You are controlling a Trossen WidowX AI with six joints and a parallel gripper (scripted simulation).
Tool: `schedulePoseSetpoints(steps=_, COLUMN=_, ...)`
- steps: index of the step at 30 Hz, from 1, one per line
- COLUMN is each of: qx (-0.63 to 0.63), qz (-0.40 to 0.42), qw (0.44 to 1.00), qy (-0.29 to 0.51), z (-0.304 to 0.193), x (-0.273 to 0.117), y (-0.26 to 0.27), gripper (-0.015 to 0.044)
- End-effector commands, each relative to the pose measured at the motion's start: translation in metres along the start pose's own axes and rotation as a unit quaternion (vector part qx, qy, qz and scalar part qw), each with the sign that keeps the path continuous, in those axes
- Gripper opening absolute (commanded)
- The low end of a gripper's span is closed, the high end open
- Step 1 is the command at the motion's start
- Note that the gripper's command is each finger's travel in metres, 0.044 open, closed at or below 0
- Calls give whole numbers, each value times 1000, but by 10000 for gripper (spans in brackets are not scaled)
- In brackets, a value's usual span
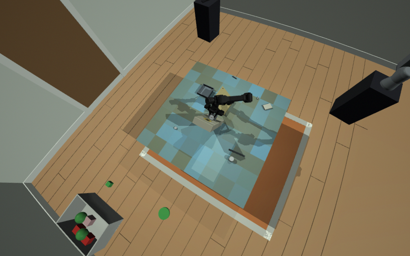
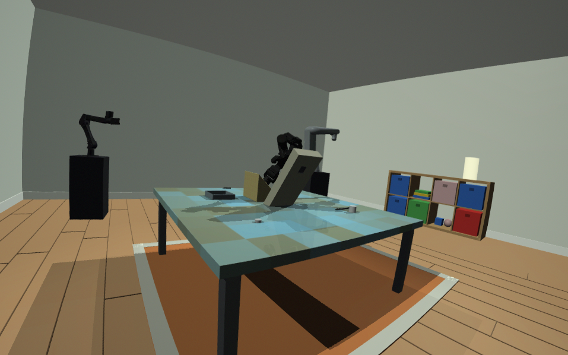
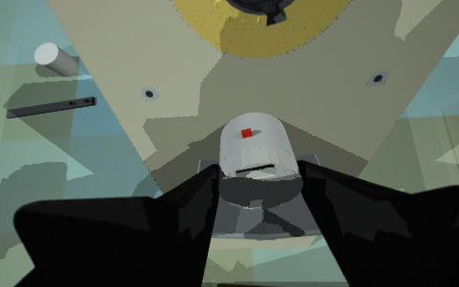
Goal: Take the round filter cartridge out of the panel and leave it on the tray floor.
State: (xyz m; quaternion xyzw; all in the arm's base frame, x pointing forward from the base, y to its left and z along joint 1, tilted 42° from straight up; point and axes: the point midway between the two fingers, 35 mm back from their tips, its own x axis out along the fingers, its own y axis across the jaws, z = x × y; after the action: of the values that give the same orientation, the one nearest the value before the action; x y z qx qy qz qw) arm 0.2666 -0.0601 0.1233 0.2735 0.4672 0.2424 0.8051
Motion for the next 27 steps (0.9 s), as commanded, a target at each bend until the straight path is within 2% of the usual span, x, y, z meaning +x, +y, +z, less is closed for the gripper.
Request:
schedulePoseSetpoints(steps=1, qx=-3, qz=-2, qw=1000, qy=-1, z=8, x=-4, y=0, gripper=2)
schedulePoseSetpoints(steps=9, qx=-1, qz=-2, qw=1000, qy=-2, z=23, x=-14, y=0, gripper=0)
schedulePoseSetpoints(steps=27, qx=13, qz=-22, qw=999, qy=-23, z=26, x=-101, y=-2, gripper=0)
